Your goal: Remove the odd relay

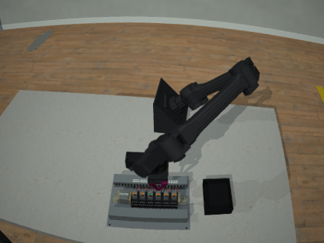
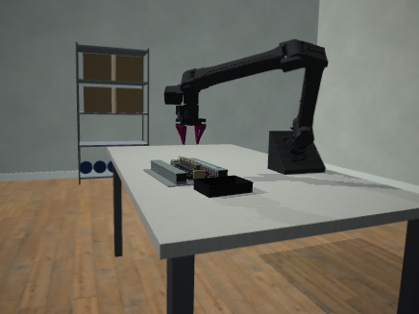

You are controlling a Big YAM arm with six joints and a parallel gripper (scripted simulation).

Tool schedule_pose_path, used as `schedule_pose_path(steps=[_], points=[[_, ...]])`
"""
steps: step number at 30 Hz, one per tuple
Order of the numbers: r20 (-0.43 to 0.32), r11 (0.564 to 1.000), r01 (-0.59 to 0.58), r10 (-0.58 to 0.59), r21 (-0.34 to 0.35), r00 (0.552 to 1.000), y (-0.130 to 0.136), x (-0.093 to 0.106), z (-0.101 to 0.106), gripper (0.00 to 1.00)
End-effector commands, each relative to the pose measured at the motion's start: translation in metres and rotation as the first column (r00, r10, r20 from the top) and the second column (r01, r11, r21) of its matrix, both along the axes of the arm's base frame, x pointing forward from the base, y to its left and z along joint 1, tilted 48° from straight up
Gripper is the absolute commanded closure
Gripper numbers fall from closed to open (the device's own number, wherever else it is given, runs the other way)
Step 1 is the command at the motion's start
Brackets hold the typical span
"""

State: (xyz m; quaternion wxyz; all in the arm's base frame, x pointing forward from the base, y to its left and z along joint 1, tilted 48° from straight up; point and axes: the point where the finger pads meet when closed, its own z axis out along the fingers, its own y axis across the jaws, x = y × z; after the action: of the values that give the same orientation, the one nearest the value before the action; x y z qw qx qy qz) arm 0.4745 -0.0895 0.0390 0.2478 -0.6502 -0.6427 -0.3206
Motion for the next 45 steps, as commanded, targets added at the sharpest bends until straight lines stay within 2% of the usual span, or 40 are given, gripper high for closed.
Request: schedule_pose_path(steps=[1, 45], points=[[0.044, 1.000, 0.003, -0.002, -0.023, 0.999, -0.0044, 0.0178, 0.0268, 0.41], [0.039, 1.000, -0.001, 0.002, -0.022, 0.999, -0.0033, 0.0175, 0.0239, 0.41]])
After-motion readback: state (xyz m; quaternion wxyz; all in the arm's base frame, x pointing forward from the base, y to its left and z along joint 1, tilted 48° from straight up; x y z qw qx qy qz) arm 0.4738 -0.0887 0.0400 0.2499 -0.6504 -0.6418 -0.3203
